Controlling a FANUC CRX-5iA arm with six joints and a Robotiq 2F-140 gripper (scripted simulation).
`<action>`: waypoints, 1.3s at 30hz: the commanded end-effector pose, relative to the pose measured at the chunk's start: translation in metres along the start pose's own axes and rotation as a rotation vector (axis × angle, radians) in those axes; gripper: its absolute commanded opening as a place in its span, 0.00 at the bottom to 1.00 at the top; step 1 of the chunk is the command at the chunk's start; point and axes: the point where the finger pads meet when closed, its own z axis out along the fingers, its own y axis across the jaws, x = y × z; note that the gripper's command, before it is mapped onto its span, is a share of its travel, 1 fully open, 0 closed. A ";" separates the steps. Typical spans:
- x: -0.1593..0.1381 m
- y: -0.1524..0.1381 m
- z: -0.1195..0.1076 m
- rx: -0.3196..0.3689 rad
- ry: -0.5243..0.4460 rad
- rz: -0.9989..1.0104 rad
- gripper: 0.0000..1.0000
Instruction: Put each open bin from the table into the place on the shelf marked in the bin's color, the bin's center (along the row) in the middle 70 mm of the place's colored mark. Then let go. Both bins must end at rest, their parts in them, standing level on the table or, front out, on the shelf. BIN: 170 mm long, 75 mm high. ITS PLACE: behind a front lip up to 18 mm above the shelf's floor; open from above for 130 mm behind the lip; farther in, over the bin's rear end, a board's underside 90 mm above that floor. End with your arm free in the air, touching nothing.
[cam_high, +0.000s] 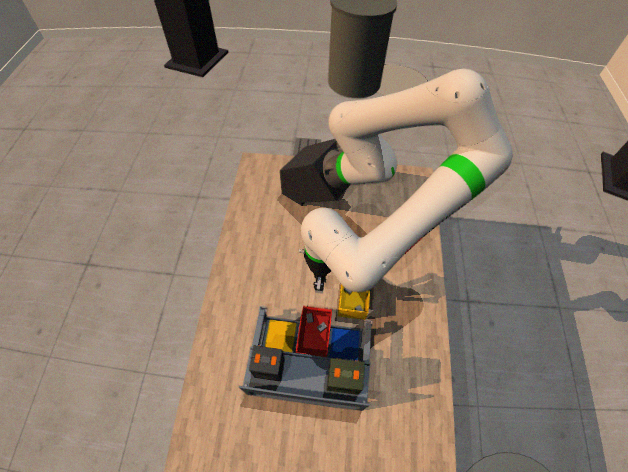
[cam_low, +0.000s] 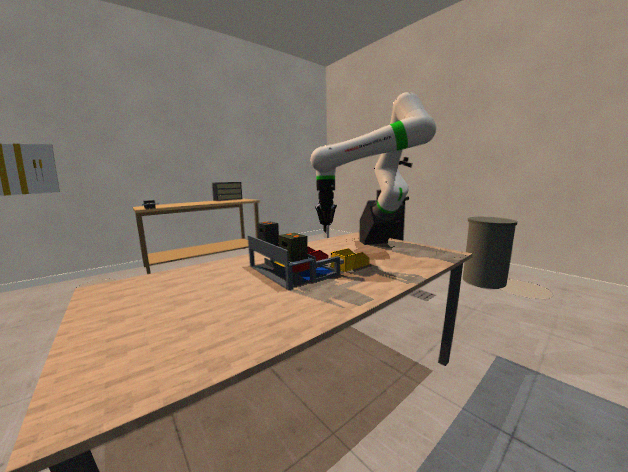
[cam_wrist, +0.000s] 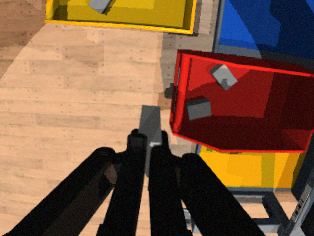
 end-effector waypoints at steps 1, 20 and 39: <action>0.000 0.000 0.000 0.000 0.000 0.000 0.00; 0.000 0.000 0.009 0.000 0.000 0.000 0.00; 0.000 0.000 0.057 0.000 0.000 0.000 0.00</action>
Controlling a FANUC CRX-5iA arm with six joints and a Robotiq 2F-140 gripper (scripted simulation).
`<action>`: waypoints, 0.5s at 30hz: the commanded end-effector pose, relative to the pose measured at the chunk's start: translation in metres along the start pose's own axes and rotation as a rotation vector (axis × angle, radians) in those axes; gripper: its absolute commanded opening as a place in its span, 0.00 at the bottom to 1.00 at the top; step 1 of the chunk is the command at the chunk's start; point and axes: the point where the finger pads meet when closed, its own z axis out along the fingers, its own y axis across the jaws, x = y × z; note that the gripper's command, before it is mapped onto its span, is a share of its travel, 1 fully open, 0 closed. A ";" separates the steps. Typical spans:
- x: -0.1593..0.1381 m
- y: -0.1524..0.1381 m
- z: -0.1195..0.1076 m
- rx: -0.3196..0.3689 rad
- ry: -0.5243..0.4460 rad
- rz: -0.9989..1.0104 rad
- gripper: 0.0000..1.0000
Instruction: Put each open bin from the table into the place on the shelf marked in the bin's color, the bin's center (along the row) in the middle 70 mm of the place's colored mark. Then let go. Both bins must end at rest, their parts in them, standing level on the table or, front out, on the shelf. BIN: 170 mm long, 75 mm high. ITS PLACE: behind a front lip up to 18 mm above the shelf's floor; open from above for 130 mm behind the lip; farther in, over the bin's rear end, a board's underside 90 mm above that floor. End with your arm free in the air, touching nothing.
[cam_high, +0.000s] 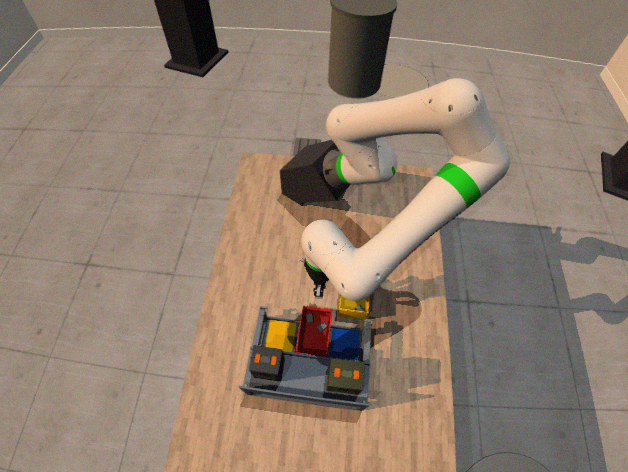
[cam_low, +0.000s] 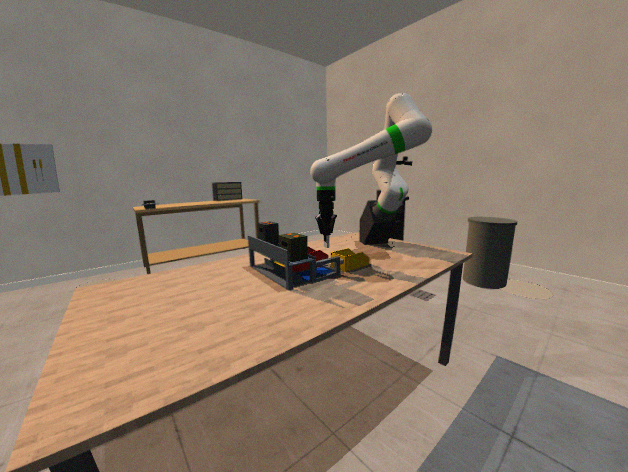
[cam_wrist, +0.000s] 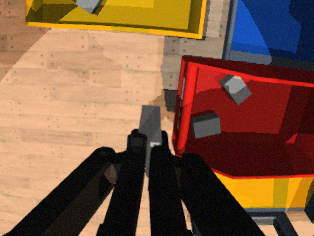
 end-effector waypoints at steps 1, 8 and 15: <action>0.000 0.000 0.009 -0.001 0.000 0.000 0.00; 0.000 0.000 0.031 -0.001 0.000 0.000 0.00; 0.000 0.000 0.044 -0.001 0.000 0.000 0.00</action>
